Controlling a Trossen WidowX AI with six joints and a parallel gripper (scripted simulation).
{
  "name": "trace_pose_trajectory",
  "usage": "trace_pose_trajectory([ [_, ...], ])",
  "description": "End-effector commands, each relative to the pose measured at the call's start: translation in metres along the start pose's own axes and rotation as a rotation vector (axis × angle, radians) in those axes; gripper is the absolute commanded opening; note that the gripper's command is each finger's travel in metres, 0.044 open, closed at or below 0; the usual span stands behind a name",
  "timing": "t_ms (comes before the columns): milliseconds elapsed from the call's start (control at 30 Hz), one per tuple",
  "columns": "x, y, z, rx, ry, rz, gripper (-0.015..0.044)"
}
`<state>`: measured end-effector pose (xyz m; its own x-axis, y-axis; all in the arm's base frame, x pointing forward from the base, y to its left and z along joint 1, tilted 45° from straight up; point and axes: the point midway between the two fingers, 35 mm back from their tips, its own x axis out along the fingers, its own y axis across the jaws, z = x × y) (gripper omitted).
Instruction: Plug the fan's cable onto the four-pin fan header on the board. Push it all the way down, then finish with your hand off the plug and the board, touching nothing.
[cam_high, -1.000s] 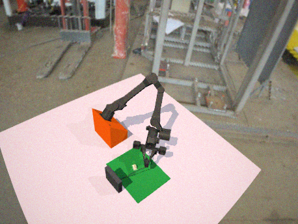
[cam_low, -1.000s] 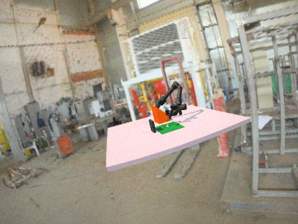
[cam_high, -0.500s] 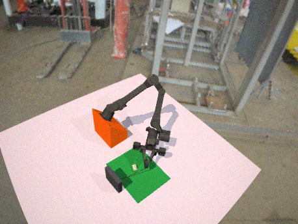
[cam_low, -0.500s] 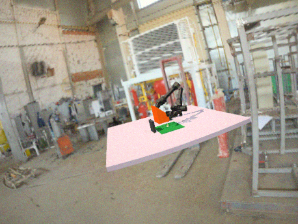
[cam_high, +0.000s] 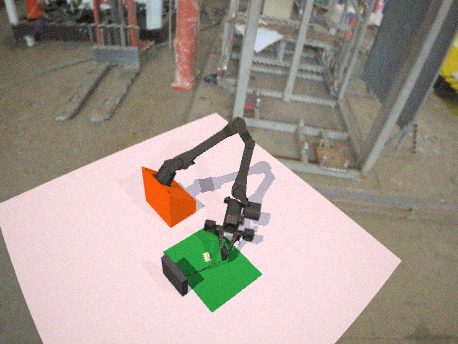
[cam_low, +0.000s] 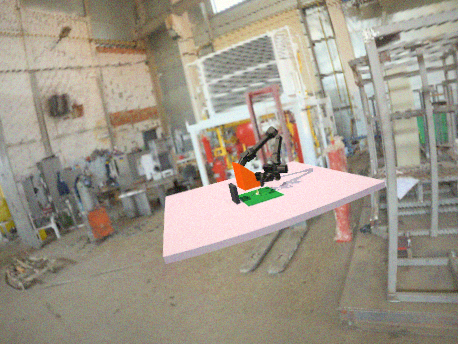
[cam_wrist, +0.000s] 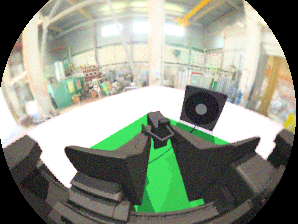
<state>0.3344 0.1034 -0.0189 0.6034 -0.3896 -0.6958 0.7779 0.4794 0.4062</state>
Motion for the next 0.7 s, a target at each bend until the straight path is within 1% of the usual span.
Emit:
trace_pose_trajectory([
  [0, 0.002, 0.000, -0.003, 0.006, -0.005, -0.001, 0.0000],
  [667, 0.005, 0.000, -0.020, 0.006, -0.005, -0.001, 0.0000],
])
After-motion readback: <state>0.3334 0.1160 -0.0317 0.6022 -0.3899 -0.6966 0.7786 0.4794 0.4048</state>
